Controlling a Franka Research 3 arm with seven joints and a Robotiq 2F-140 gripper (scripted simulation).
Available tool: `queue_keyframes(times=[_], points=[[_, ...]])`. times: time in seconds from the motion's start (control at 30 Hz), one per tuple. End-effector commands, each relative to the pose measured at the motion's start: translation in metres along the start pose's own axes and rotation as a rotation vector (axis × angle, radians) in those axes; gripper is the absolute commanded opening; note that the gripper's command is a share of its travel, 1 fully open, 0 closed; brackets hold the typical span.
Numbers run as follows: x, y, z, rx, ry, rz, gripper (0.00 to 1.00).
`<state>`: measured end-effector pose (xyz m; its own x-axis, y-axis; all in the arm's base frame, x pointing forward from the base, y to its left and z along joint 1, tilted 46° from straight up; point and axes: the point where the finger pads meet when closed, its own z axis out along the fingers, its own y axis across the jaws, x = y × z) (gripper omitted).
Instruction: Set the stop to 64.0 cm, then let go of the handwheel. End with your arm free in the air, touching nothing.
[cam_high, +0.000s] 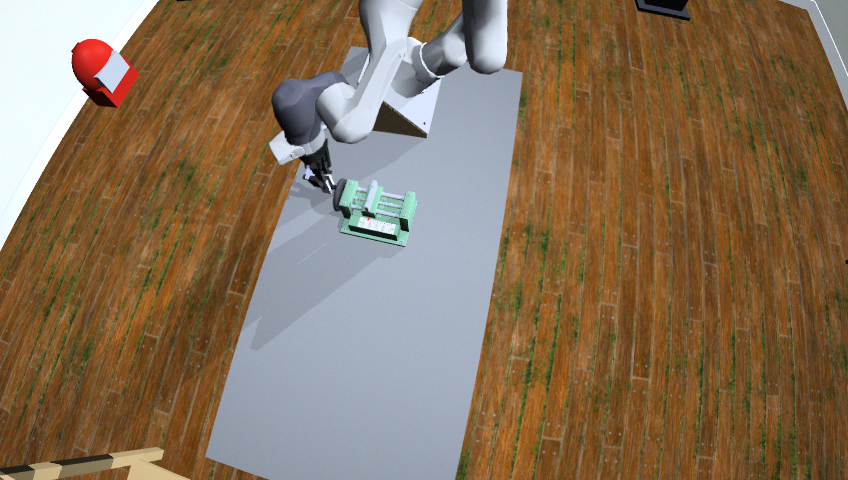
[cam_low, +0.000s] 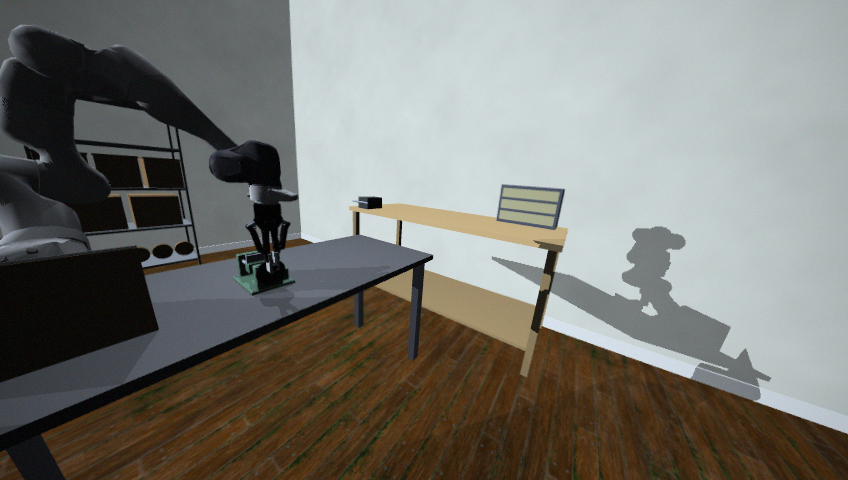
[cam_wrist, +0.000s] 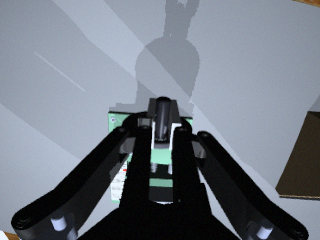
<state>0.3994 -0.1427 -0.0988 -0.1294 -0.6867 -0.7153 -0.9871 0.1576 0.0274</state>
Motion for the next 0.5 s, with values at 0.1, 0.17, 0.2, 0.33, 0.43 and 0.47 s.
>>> queue_keyframes(times=[0.1, 0.17, 0.2, 0.33, 0.43, 0.47], points=[[0.001, -0.015, 0.002, 0.006, 0.003, 0.008, 0.04], [0.001, -0.017, 0.003, 0.006, 0.003, 0.008, 0.04], [0.001, -0.019, 0.004, 0.006, 0.003, 0.008, 0.04], [0.001, -0.027, 0.009, 0.006, 0.003, 0.008, 0.04], [0.001, -0.032, 0.014, 0.006, 0.003, 0.008, 0.04], [0.001, -0.033, 0.016, 0.006, 0.003, 0.008, 0.04]])
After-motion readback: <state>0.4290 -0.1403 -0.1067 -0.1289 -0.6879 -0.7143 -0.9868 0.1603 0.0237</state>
